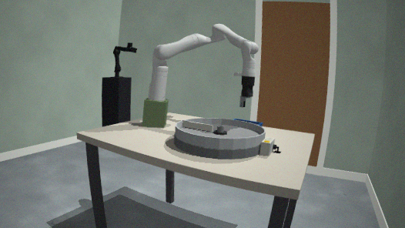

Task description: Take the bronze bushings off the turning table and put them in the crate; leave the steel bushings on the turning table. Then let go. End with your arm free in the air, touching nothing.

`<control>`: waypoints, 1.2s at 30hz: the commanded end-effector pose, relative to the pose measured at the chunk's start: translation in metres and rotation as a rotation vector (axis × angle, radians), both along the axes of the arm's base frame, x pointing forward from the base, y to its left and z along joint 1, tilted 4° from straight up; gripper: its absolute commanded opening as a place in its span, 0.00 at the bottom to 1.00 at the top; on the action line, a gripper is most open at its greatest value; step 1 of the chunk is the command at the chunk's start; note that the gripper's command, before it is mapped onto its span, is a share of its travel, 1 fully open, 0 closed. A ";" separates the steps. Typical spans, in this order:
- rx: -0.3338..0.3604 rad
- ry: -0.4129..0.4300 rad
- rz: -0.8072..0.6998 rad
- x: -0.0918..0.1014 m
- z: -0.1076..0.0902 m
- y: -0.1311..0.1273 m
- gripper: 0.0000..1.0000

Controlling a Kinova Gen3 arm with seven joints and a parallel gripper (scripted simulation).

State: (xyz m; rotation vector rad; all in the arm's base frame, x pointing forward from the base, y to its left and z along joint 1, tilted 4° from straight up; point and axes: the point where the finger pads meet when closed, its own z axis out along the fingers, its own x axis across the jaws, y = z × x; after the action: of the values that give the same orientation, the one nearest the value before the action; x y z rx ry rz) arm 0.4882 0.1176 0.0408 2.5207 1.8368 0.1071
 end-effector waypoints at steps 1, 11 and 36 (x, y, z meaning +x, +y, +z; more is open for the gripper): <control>0.001 -0.002 0.000 0.000 0.001 0.000 0.42; 0.001 -0.002 0.000 0.001 0.001 0.000 0.42; 0.001 -0.002 0.000 0.001 0.001 0.000 1.00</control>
State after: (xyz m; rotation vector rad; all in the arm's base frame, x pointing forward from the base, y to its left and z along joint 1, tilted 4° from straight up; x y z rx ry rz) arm 0.4882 0.1176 0.0408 2.5207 1.8368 0.1071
